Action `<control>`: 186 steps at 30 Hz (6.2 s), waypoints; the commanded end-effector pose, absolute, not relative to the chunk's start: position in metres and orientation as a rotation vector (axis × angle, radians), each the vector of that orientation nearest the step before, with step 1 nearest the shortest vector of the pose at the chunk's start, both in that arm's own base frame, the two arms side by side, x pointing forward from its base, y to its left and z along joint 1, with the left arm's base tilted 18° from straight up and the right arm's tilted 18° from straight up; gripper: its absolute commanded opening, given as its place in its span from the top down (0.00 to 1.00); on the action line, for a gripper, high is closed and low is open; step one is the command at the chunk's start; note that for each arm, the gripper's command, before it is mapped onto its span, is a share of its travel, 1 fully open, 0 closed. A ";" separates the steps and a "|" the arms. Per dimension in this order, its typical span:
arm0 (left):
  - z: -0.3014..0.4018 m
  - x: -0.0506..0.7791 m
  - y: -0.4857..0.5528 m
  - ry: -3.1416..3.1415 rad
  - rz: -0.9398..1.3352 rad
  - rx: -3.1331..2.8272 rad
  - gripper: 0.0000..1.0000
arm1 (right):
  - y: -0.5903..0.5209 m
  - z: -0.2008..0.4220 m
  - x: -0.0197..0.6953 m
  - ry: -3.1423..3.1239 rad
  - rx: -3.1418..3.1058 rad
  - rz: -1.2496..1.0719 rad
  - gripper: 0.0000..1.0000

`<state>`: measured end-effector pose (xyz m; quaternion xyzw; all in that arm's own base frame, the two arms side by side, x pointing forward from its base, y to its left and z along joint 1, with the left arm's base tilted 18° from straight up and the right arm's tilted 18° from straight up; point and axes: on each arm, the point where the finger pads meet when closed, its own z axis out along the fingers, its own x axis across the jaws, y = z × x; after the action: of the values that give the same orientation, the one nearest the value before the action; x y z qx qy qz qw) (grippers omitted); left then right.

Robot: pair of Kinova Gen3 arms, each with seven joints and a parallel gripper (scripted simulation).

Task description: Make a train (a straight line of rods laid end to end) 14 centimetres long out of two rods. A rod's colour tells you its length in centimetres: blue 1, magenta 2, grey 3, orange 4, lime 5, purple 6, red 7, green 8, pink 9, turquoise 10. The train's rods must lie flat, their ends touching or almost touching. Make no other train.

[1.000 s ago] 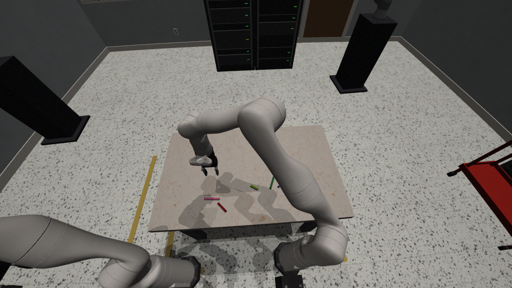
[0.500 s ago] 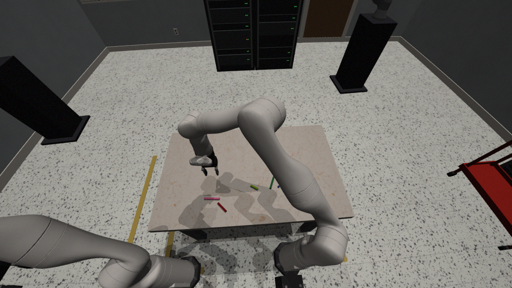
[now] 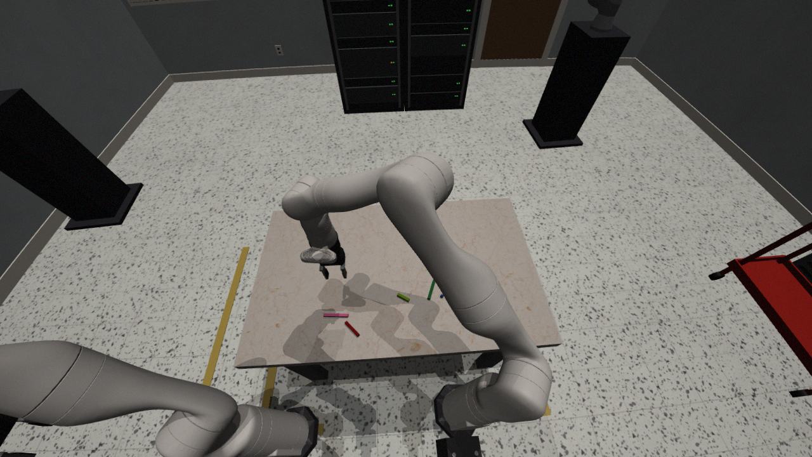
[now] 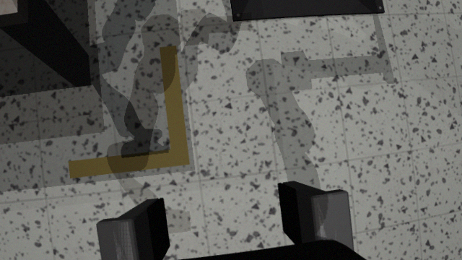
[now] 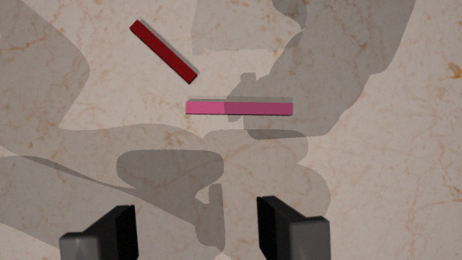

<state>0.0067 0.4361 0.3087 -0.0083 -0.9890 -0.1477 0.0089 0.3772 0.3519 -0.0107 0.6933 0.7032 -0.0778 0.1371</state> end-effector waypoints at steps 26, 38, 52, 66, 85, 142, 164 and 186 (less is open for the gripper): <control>0.309 0.008 0.437 -3.093 -0.464 -0.030 0.00 | 0.353 -0.010 0.376 2.041 2.007 -0.228 0.00; 0.309 0.008 0.437 -3.093 -0.464 -0.030 0.00 | 0.351 -0.011 0.375 2.032 2.017 -0.231 0.00; 0.309 0.008 0.437 -3.093 -0.464 -0.030 0.00 | 0.336 -0.028 0.371 1.820 2.234 -0.202 0.00; 0.309 0.008 0.437 -3.093 -0.464 -0.030 0.00 | 0.290 -0.059 0.364 1.204 2.631 -0.143 0.00; 0.309 0.008 0.437 -3.093 -0.464 -0.030 0.00 | 0.200 -0.080 0.374 0.104 2.884 0.023 0.00; 0.309 0.008 0.437 -3.093 -0.464 -0.030 0.00 | 0.112 -0.073 0.384 -0.769 2.766 0.234 0.46; 0.309 0.008 0.437 -3.093 -0.464 -0.030 0.00 | 0.111 -0.076 0.385 -0.769 2.766 0.234 0.46; 0.309 0.008 0.437 -3.093 -0.464 -0.030 0.00 | 0.104 -0.102 0.388 -0.767 2.765 0.234 0.46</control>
<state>0.0067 0.4361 0.3087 -0.0083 -0.9890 -0.1477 0.0089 0.3848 0.1046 -0.0964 0.9531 -0.2601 0.0792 0.1329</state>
